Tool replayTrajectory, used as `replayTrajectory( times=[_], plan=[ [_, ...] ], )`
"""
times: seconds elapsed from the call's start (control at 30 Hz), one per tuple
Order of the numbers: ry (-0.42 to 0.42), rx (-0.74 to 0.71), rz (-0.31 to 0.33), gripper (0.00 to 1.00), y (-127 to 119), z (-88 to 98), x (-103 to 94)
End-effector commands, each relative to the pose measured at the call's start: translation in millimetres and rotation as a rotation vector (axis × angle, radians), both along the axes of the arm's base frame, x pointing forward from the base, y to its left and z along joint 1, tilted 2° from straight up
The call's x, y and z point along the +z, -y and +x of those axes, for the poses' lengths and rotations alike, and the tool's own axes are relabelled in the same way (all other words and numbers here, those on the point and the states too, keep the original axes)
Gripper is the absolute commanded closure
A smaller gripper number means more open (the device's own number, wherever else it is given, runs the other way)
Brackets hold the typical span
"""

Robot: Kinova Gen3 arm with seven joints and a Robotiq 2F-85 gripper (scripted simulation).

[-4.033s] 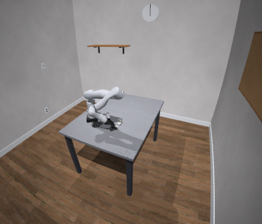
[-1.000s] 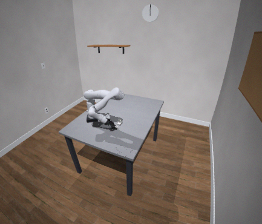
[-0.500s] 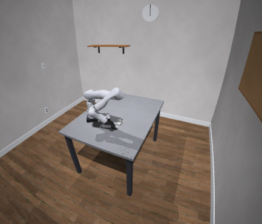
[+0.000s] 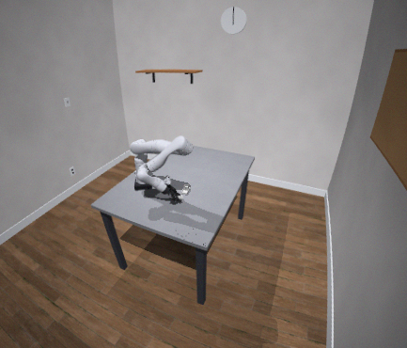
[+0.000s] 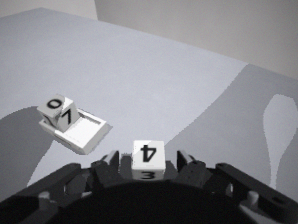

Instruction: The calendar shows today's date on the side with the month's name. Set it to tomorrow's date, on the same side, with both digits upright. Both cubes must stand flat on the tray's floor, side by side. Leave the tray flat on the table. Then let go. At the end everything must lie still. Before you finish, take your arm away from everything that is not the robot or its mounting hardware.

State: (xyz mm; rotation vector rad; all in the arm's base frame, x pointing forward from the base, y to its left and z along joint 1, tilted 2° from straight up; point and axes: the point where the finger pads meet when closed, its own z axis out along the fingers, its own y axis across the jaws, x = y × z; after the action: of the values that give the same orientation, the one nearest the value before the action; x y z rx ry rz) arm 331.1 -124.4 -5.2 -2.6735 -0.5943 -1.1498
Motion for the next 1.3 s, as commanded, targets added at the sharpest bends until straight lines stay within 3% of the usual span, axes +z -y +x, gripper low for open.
replayTrajectory(
  times=[0.0,0.6,1.27],
  plan=[
    [0.001,0.0,0.0,0.31,0.1,0.3,0.5],
    [0.001,0.0,0.0,0.31,0.2,0.2,4.3],
    [0.001,0.0,0.0,0.31,0.8,-1.2,58.0]
  ],
)
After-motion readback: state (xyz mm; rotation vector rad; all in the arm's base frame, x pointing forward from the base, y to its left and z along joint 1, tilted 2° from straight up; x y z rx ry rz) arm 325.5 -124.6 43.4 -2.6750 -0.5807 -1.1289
